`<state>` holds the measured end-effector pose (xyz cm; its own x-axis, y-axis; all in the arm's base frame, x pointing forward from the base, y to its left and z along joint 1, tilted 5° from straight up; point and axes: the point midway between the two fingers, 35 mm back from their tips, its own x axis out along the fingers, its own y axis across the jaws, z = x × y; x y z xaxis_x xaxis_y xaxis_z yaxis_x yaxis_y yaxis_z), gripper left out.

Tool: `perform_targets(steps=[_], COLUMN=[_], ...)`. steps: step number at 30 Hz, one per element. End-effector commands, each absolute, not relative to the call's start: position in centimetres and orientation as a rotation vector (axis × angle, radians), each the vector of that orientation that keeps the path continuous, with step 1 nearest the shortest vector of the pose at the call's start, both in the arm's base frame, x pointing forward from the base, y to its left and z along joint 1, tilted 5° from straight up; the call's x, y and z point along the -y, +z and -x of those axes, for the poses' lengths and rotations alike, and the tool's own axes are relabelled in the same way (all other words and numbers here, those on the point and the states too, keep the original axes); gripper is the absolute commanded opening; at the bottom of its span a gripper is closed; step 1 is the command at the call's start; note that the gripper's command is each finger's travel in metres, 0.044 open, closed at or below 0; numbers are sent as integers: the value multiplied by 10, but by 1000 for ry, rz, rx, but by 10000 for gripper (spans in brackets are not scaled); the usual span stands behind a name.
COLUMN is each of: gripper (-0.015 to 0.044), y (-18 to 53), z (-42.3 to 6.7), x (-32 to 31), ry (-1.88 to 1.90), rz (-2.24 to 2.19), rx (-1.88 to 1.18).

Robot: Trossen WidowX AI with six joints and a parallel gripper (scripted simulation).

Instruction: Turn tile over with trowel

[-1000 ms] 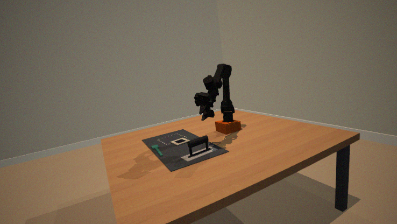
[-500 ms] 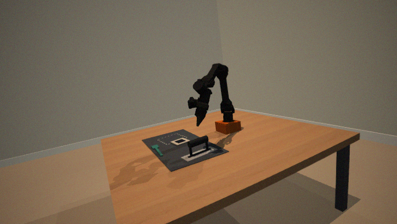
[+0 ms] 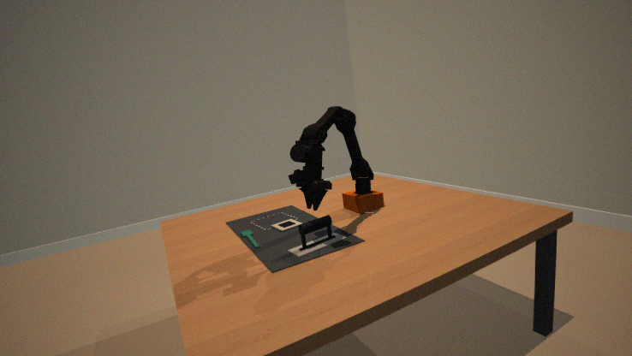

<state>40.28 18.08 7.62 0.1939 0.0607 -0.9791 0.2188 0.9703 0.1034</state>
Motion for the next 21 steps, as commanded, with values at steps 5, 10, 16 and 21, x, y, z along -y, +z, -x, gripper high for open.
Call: perform_targets(steps=[5,10,16,21], gripper=[270,270,270,270], y=[58,56,55,47], z=[-402,-401,-401,-401], x=[-170,-168,-168,-168], ry=[-30,-14,-14,-14], rz=[-40,-9,-9,-9], rx=[-1584,-1619,-1619,-1619])
